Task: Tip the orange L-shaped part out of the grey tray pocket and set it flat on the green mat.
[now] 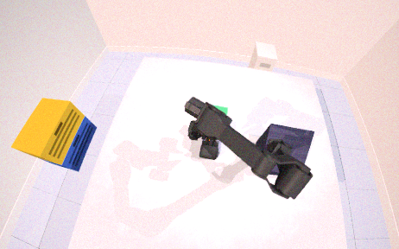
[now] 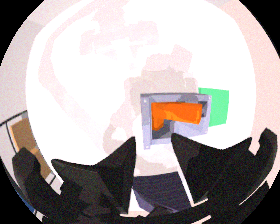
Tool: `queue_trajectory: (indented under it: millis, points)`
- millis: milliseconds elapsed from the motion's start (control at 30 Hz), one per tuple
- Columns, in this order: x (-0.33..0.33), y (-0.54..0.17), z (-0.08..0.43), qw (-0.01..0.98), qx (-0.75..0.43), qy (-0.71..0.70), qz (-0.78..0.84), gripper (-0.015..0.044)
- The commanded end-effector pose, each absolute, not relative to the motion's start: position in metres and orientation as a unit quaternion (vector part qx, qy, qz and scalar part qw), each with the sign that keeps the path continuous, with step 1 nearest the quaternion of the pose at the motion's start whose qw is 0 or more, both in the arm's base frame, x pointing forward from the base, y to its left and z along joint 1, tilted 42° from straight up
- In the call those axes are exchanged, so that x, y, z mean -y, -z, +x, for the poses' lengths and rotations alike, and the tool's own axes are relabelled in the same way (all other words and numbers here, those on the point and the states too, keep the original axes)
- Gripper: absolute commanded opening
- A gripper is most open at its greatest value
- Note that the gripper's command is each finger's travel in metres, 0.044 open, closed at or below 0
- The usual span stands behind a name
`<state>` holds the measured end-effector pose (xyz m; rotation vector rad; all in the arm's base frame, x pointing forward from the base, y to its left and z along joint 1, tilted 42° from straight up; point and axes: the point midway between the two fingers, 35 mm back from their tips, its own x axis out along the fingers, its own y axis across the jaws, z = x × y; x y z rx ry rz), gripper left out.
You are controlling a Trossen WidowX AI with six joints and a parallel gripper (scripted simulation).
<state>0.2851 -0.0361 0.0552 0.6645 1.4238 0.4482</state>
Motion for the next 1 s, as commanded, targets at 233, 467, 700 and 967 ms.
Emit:
queue_trajectory:
  millis: [233,467,700,967]
  points:
    - [0.035,-0.054,0.285,0.684,-0.636,-0.199,0.297,0.0180]
    - [0.035,-0.054,0.285,0.684,-0.636,-0.199,0.297,0.0180]
    - [0.035,-0.054,0.285,0.684,-0.636,-0.199,0.297,0.0180]
    - [0.049,-0.044,0.287,0.725,-0.591,-0.312,0.166,0.0280]
